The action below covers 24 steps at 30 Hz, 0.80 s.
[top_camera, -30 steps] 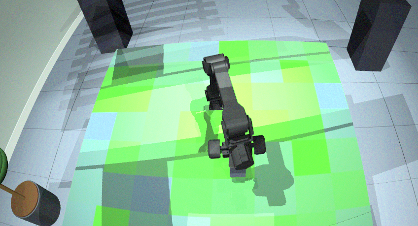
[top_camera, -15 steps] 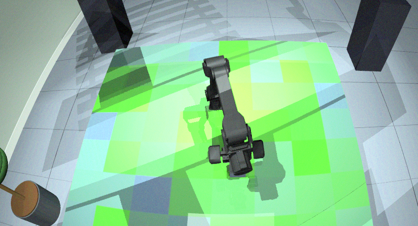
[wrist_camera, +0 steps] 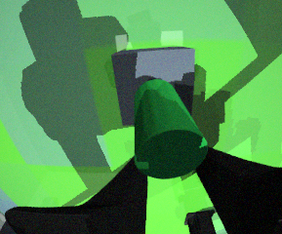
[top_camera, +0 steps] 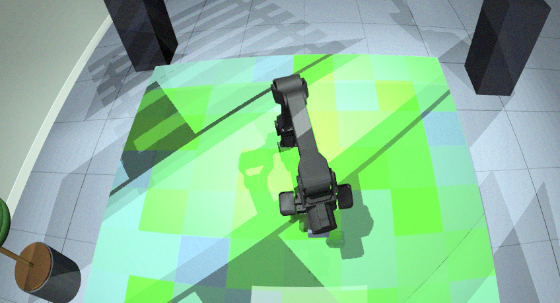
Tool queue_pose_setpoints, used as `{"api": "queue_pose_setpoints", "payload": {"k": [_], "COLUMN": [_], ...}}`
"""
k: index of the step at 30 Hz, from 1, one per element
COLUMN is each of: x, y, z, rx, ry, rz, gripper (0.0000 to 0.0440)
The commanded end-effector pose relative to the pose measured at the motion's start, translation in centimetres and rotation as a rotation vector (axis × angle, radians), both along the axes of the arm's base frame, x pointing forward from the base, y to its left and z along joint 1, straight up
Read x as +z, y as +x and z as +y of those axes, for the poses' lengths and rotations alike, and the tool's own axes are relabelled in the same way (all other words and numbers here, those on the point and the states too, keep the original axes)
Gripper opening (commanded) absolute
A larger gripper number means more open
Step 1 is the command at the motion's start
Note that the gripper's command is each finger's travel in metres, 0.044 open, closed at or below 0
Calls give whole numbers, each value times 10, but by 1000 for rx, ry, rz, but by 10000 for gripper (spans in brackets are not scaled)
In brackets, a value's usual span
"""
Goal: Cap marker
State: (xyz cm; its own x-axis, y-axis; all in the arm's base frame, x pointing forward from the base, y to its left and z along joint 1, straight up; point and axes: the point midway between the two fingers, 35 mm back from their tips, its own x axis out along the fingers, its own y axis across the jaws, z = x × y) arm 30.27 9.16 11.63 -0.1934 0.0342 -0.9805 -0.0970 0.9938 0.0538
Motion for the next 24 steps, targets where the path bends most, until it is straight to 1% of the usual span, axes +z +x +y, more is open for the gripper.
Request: {"api": "queue_pose_setpoints", "payload": {"k": [1, 7, 11, 15, 24], "x": [0, 4, 4, 11, 40], "y": [-7, -13, -12, -8, 2], "z": [-1, -1, 0, 3, 6], "rx": [5, 14, 16, 13, 23], "ry": [9, 28, 43, 66, 112], "rz": [18, 10, -12, -56, -150], "gripper": [194, 348, 439, 440, 440]}}
